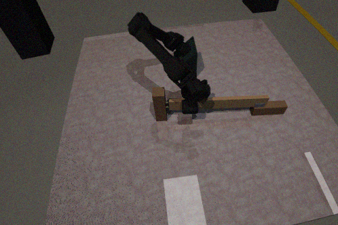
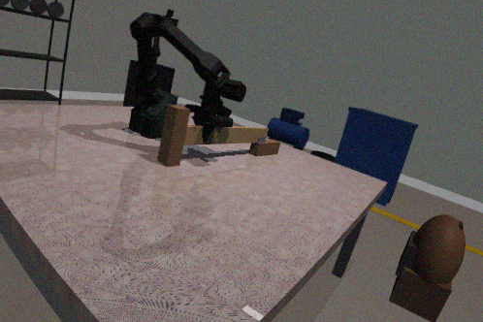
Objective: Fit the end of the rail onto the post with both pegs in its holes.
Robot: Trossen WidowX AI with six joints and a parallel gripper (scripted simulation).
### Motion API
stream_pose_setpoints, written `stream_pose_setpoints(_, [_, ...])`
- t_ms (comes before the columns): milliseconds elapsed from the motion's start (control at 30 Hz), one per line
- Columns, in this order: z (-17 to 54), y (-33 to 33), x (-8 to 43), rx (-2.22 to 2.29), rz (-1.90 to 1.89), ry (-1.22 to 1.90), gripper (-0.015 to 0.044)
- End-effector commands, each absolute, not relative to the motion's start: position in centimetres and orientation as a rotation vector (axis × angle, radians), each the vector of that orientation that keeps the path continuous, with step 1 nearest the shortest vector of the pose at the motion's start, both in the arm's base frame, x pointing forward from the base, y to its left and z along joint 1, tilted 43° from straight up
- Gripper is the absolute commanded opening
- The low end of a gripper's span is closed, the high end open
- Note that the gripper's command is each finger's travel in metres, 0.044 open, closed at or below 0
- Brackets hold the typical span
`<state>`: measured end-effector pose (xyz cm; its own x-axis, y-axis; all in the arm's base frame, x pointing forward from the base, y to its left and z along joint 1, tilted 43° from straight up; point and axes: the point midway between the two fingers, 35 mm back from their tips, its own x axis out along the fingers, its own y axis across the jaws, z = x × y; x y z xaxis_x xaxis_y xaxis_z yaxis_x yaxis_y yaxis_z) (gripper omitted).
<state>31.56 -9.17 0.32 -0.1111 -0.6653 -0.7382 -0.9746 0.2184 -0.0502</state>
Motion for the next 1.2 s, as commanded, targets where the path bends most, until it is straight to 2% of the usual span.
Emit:
stream_pose_setpoints(0, [0.51, -9.25, 31.51, -1.521, 0.617, 1.85, 0.0])
stream_pose_setpoints(1167, [1.2, -10.08, 31.29, -1.521, 0.617, 1.85, 0.0])
